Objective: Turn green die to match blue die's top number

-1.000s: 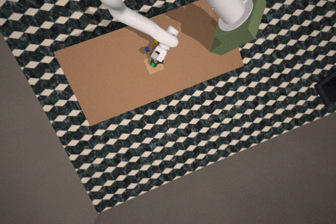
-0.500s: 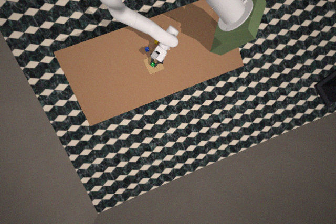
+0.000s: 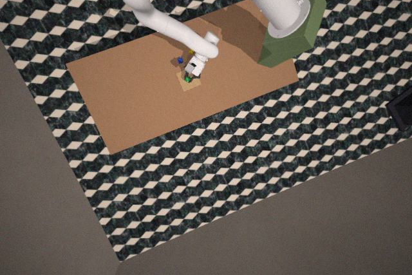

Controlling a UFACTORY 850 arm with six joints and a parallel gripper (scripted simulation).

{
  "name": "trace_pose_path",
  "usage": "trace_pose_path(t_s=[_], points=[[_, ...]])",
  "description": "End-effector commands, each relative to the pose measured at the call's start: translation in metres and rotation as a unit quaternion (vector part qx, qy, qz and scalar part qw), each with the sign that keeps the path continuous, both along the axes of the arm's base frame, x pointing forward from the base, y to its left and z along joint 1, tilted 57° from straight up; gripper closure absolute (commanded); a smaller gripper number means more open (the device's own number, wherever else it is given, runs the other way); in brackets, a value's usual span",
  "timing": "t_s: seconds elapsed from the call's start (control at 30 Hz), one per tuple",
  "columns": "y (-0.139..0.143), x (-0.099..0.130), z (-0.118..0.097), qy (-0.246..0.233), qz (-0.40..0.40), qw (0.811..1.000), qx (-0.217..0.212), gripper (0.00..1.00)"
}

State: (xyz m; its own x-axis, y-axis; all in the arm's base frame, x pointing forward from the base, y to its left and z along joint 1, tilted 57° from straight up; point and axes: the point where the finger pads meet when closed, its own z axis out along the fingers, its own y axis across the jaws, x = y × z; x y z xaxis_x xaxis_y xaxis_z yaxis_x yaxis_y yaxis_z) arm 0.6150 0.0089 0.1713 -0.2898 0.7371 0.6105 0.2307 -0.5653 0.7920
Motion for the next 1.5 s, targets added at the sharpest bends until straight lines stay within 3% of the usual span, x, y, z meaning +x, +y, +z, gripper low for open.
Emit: trace_pose_path(t_s=[0.0, 1.47], points=[[-0.0011, 0.0017, -0.0014, 0.0, 0.0, 1.0, 0.0, 0.73], [-0.0041, 0.0061, -0.0049, 0.0, 0.0, 1.0, 0.0, 0.73]])
